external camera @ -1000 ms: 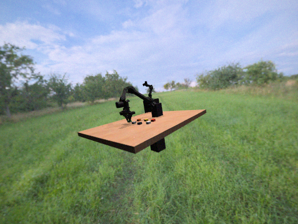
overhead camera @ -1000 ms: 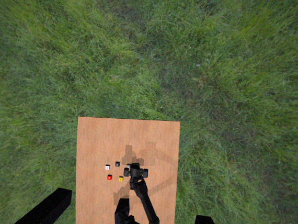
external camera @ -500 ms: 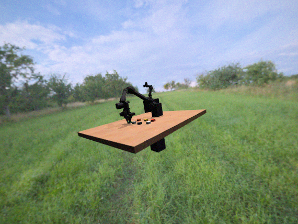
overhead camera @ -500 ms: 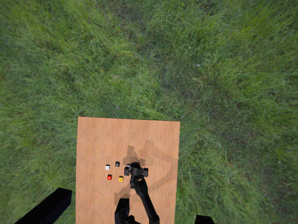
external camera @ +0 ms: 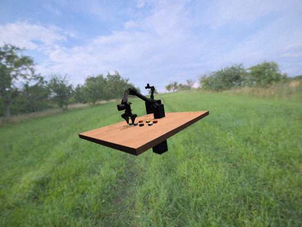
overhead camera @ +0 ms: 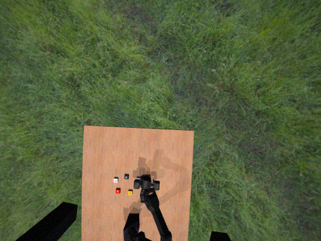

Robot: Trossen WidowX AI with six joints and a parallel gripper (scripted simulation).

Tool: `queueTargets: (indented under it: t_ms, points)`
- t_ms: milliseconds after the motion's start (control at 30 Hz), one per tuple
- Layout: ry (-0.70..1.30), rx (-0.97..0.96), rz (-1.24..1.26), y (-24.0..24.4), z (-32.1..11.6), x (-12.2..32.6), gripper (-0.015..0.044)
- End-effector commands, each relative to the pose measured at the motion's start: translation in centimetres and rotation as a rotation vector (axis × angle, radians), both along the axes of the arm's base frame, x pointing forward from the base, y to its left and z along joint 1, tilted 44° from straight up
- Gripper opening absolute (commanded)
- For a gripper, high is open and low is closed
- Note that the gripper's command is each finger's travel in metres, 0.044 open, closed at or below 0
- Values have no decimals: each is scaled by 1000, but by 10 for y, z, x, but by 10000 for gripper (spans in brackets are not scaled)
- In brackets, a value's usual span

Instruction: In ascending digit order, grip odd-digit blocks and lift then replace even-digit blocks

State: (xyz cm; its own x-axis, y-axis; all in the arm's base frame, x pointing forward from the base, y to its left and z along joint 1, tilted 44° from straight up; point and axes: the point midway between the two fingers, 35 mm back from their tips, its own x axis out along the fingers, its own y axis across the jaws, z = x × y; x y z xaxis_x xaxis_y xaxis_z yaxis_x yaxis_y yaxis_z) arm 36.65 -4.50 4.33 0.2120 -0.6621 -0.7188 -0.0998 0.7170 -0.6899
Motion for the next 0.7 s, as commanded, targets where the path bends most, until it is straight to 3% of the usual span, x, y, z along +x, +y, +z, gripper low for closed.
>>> queueTargets:
  t_ms: [0,233,467,567,667]
  points:
    - [6,-1,3,7,7,-3,400]
    - [7,0,3,24,25,-9,400]
    - [9,4,3,76,80,-24,216]
    - [8,3,3,77,82,-25,138]
    - [8,3,3,77,82,-25,120]
